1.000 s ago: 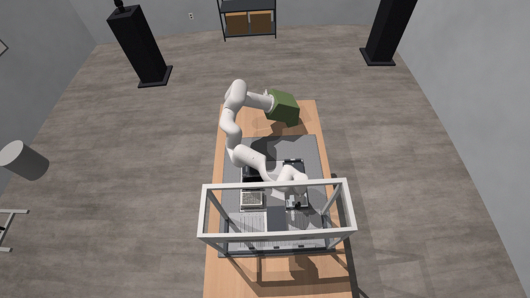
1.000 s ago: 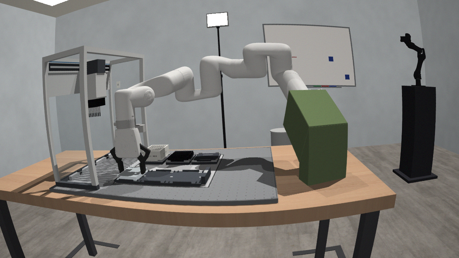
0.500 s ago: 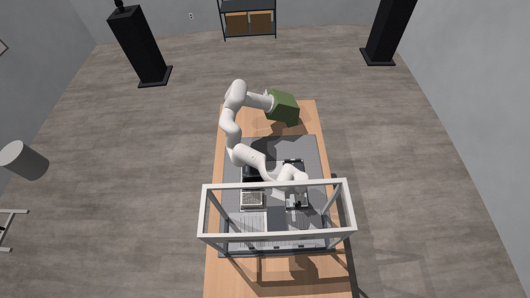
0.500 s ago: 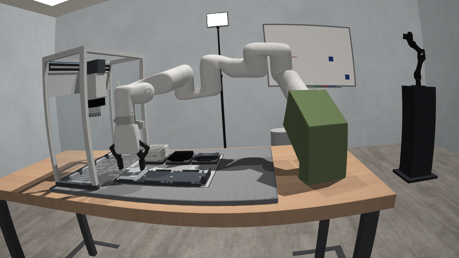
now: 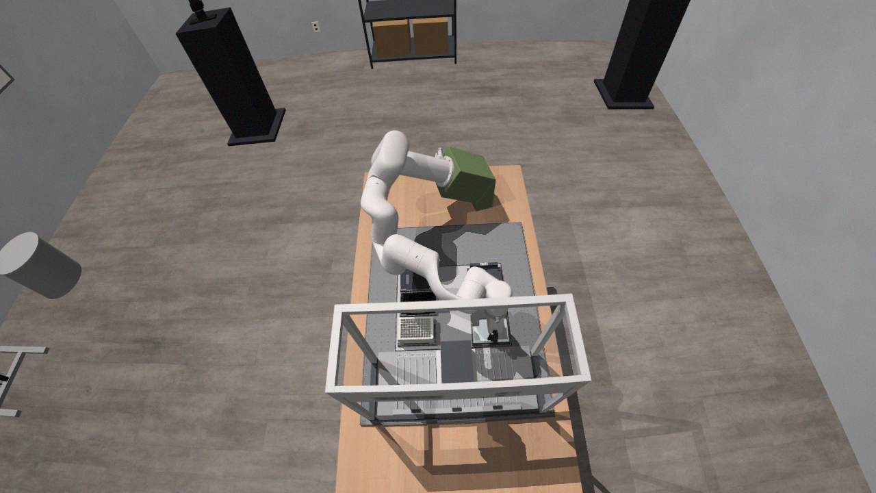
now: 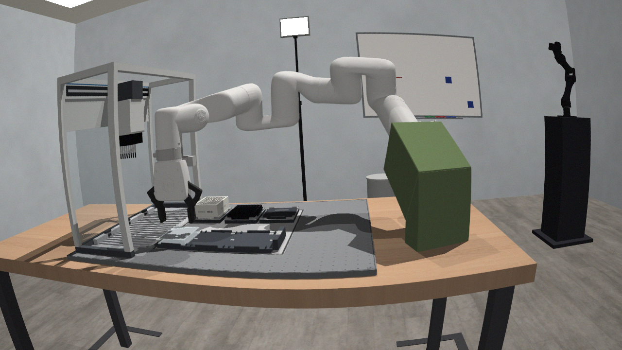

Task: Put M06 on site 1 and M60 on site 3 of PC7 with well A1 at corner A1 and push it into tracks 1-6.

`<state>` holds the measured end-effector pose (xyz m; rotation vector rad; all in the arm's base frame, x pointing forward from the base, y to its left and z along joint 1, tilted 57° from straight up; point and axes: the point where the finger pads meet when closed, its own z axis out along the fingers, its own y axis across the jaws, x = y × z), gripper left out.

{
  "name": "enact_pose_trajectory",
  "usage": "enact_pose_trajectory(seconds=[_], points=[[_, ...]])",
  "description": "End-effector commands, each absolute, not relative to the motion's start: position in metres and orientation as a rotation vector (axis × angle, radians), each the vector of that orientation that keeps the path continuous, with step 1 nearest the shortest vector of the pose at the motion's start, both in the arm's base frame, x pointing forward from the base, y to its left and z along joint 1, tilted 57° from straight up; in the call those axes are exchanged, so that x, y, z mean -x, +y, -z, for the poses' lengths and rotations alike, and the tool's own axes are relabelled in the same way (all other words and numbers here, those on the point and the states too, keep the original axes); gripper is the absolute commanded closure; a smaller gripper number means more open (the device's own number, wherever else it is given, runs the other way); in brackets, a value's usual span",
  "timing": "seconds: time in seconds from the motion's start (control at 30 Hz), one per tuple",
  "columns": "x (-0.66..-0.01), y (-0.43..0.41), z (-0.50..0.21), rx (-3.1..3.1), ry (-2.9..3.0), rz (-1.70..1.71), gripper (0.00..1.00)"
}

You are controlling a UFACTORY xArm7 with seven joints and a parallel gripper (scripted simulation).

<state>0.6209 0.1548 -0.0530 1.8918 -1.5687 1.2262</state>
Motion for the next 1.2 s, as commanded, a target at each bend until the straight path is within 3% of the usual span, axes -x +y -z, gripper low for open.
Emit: enact_pose_trajectory(seconds=[0.0, 1.17], points=[[-0.619, 0.161, 0.05, -1.899, -1.57, -1.227, 0.0], [-0.6, 0.2, 0.022, -1.899, -1.57, -1.227, 0.0]])
